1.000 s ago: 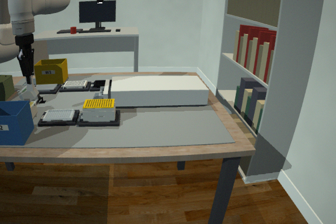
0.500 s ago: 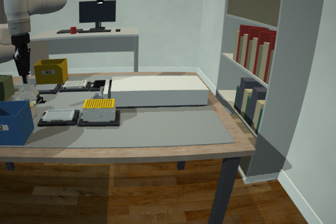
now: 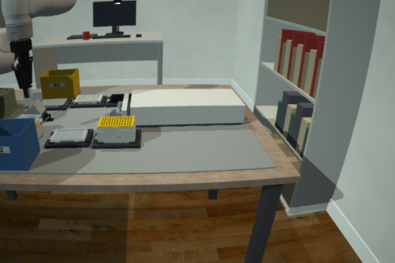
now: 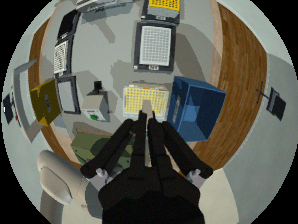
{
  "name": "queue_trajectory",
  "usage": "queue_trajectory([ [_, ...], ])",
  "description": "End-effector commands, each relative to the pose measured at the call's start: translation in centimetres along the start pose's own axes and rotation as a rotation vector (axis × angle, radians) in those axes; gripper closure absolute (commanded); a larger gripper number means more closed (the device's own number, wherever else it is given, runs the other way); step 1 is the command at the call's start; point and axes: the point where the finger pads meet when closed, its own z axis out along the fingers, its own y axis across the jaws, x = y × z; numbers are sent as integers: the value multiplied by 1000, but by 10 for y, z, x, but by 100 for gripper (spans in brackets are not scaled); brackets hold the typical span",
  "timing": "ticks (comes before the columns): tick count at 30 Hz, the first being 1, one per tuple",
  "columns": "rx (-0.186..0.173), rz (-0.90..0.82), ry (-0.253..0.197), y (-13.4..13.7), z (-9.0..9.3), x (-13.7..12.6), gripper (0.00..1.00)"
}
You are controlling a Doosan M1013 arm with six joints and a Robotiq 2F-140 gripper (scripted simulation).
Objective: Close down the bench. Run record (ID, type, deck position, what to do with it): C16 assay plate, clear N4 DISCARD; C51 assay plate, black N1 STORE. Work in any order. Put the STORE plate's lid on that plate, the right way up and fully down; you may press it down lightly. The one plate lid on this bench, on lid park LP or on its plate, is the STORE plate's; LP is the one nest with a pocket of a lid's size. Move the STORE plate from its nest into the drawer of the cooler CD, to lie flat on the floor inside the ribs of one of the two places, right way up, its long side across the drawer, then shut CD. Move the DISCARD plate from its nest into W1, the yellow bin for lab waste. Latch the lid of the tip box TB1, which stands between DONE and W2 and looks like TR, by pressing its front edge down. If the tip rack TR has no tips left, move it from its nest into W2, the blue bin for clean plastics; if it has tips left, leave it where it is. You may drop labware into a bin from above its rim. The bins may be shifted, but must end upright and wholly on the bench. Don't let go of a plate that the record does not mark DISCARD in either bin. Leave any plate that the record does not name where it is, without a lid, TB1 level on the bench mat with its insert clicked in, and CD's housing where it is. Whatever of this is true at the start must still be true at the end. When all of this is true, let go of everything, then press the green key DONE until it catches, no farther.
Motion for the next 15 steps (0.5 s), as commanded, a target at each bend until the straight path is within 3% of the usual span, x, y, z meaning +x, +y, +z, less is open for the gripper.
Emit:
queue_trajectory([
  [1, 0, 0, 0, 0, 0, 0, 100],
  [15, 0, 0, 0, 0, -6, 0, 100],
])
